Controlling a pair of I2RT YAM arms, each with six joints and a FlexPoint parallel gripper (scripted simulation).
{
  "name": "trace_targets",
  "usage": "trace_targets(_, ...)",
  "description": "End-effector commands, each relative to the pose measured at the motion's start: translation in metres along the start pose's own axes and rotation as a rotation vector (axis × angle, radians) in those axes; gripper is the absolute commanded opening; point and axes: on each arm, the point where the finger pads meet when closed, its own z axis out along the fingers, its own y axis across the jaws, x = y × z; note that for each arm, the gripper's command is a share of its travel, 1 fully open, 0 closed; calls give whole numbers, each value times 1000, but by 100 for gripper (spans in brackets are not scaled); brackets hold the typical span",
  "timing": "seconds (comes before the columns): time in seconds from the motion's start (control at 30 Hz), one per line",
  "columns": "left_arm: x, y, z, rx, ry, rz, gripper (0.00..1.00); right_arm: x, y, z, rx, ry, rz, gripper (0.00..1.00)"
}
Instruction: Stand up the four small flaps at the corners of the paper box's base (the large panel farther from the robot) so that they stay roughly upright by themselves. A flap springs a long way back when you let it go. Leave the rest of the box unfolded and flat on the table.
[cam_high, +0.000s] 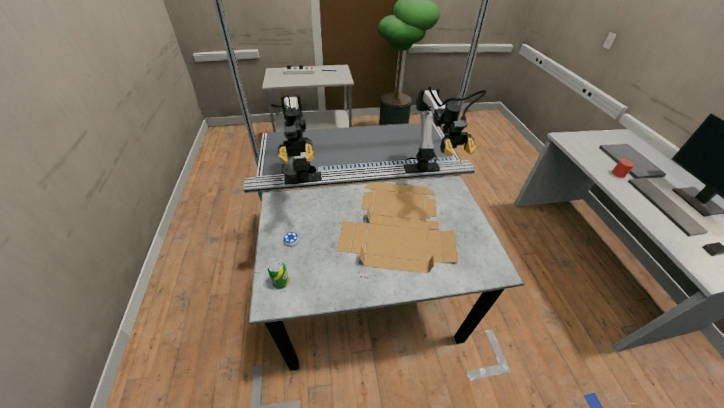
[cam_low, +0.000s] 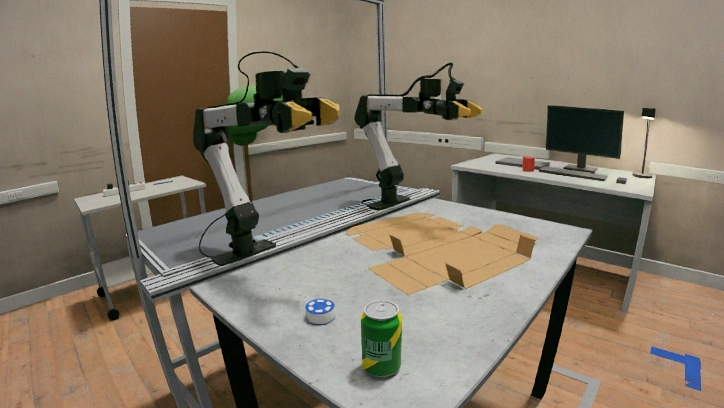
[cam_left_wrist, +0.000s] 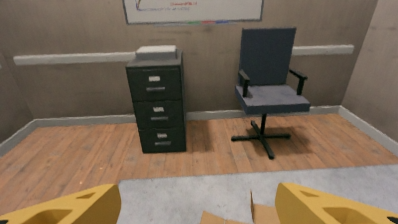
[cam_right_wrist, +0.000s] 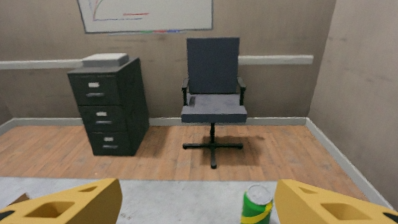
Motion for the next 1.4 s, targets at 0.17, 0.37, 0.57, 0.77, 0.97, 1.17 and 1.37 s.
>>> trace_targets(0.17, 60, -10, 14, 78, 327, 21, 77, 49, 45, -1, 70, 343, 79, 77)
trace_targets(0.37, 101, -20, 23, 130, 523, 31, 77, 80, 75, -2, 100, 537, 119, 77)
trace_targets(0.57, 143, -27, 32, 173, 721, 40, 77, 112, 107, -3, 115, 740, 164, 77)
trace_targets(0.77, 193, -35, 42, 225, 958, 50, 77, 150, 143, -5, 154, 976, 212, 77)
trace_targets(0.97, 227, -40, 49, 260, 1117, 56, 77, 175, 163, -5, 185, 1132, 249, 77)
trace_targets(1.17, 290, -47, 49, 285, 1281, 60, 77, 212, 201, -8, 202, 1265, 271, 77)
trace_targets(1.37, 337, -53, 64, 263, 1259, 58, 77, 258, 235, -11, 211, 1275, 262, 77)
